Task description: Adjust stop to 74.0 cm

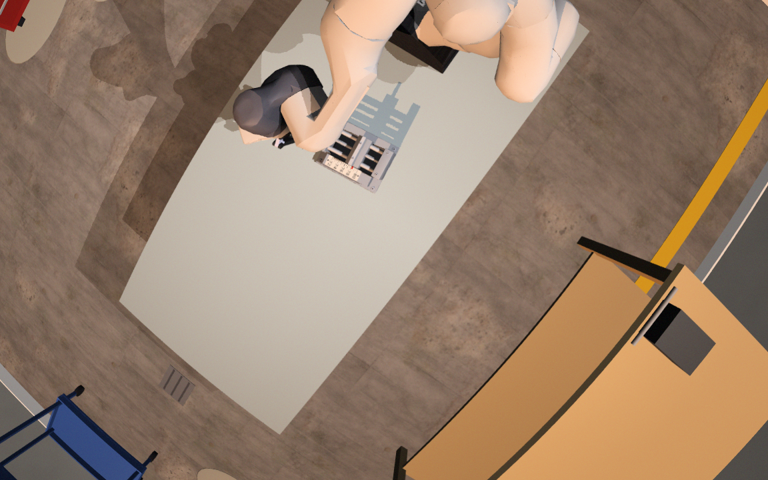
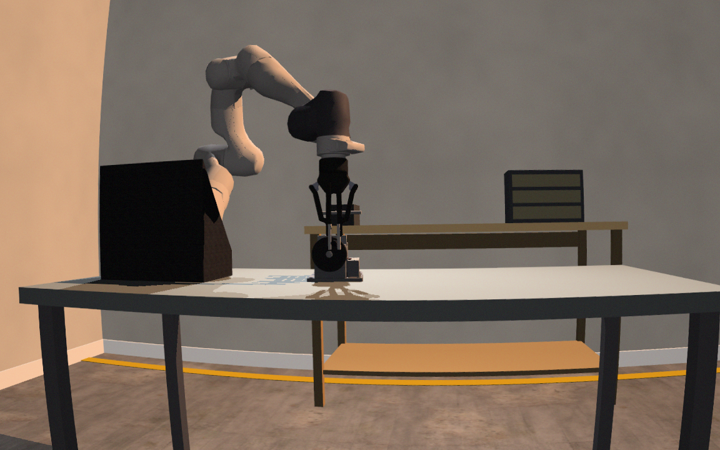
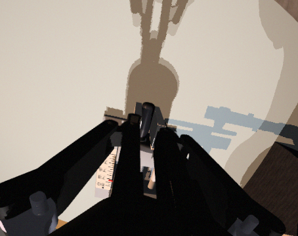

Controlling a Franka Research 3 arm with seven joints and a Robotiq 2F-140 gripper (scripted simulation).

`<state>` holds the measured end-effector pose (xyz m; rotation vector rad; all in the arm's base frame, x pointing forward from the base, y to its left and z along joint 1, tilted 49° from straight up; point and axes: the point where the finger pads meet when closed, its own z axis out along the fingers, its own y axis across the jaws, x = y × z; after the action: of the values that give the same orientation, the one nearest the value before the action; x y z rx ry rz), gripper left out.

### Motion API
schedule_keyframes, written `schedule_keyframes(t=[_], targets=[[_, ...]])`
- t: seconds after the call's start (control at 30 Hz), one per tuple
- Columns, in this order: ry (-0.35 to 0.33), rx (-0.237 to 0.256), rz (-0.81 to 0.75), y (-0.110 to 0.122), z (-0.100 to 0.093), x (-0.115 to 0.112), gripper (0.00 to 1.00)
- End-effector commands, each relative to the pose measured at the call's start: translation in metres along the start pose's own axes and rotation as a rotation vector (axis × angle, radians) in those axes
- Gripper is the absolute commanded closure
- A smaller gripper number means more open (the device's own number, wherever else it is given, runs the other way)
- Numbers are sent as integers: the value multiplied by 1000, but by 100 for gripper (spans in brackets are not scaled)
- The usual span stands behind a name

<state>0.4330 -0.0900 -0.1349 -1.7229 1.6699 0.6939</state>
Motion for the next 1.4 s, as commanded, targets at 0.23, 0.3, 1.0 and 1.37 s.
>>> schedule_keyframes(t=[0.23,0.3,1.0,1.37], targets=[[1,0,4,3,0,0,96],[1,0,4,3,0,0,96],[1,0,4,6,-1,0,96],[1,0,4,9,-2,0,96]])
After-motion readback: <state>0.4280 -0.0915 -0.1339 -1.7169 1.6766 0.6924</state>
